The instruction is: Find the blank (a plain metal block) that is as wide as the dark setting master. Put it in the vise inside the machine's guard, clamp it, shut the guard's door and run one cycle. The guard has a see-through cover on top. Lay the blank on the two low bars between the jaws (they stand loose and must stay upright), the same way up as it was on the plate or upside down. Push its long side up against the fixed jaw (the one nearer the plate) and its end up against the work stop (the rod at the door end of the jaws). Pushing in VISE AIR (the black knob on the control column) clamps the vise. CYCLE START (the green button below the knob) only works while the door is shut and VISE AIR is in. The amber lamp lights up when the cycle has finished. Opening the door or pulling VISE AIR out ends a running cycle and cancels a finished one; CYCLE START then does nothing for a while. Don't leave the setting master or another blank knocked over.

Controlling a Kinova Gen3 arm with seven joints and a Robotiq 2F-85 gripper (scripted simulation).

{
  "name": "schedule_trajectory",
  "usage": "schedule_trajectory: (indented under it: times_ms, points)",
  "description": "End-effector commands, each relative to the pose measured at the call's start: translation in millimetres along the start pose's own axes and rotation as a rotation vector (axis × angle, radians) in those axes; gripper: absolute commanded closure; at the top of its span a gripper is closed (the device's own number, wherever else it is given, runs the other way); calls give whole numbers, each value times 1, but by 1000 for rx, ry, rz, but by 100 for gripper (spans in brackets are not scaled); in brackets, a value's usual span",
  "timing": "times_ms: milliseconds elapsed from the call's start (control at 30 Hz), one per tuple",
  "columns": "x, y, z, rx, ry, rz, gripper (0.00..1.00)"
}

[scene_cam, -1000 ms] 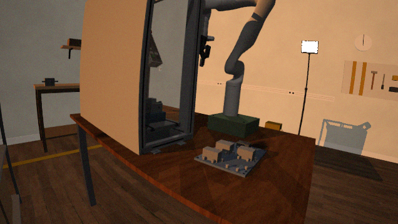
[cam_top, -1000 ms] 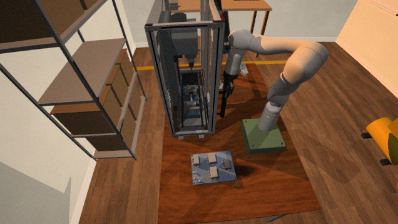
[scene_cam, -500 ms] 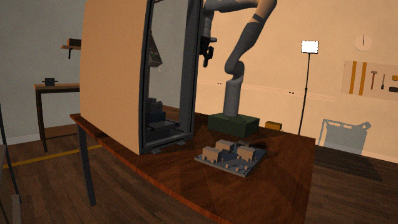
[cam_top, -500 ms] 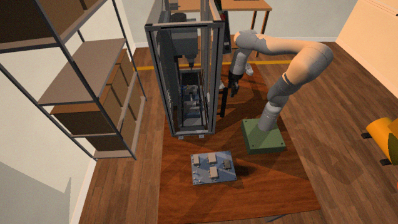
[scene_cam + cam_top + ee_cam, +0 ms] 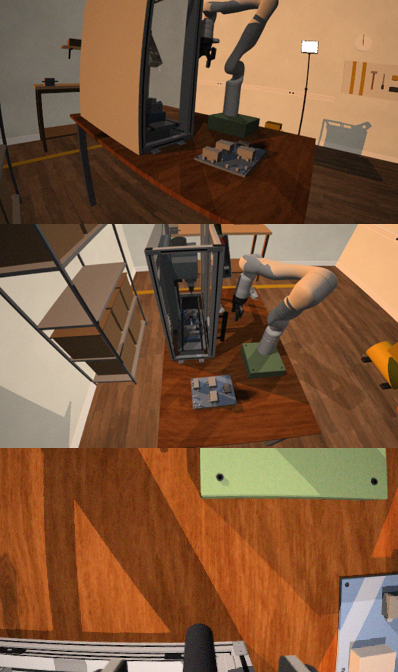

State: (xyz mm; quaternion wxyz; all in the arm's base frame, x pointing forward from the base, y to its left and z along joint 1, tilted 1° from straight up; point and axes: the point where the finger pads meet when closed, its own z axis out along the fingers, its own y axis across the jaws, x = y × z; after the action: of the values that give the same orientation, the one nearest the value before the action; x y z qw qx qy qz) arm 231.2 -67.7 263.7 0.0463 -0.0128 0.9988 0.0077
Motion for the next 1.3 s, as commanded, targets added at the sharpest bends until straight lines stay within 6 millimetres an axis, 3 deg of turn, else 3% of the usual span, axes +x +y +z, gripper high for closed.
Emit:
schedule_trajectory:
  times_ms: [0, 300, 467, 867, 1033, 1267]
  points:
    - [9, 0, -2, 3, -3, -1, 20]
    - [9, 0, -2, 3, -3, -1, 20]
    - [26, 0, -4, 3, -3, -1, 20]
    - [26, 0, -4, 3, -3, -1, 20]
    - [20, 0, -64, 3, 102, -1, 20]
    - [20, 0, -64, 3, 102, -1, 20]
